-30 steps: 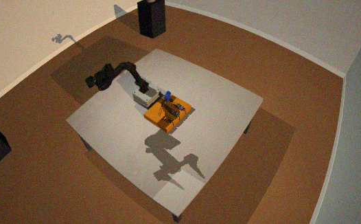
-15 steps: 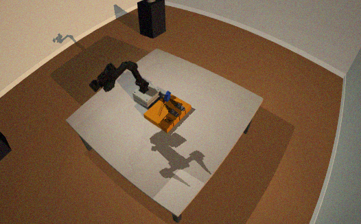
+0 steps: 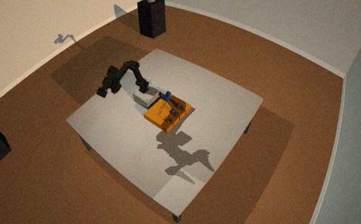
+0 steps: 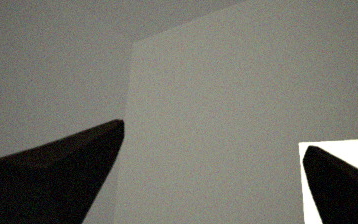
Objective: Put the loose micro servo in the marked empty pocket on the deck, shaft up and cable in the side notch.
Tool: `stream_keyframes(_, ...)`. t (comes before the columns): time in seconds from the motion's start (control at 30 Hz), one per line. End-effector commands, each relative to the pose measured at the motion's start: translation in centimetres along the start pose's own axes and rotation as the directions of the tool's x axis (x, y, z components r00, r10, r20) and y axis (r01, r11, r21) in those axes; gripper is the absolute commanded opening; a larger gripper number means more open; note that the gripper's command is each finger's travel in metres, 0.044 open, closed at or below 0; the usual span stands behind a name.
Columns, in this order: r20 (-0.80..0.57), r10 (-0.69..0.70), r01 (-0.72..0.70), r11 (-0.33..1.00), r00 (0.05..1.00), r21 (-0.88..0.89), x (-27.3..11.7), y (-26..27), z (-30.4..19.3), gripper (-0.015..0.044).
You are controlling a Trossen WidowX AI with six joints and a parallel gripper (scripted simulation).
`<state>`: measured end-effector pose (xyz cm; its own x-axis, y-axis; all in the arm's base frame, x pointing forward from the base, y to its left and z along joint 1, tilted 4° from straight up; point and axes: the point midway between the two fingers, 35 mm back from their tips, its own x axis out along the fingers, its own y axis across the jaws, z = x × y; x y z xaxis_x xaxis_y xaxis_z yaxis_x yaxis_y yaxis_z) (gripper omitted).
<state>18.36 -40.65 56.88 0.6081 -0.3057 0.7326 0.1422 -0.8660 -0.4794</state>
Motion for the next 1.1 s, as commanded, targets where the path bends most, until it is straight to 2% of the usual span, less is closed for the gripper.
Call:
stream_keyframes(0.0, 0.013, 0.041, -0.043, 0.987, 0.999, 0.152, 0.4, 0.7, 1.9, 0.044)
stream_keyframes(0.3, 0.052, 0.11, -0.121, 0.9, 0.993, 0.418, 1.2, 1.6, 5.7, 0.044)
stream_keyframes(0.5, 0.081, 0.142, -0.163, 0.842, 0.987, 0.514, 1.4, 1.8, 7.7, 0.044)
stream_keyframes(0.77, 0.144, 0.204, -0.244, 0.661, 0.968, 0.709, 1.7, 2.3, 11.8, 0.044)
stream_keyframes(1.07, 0.231, 0.27, -0.327, 0.399, 0.935, 0.857, 1.4, 2.5, 16.6, 0.044)
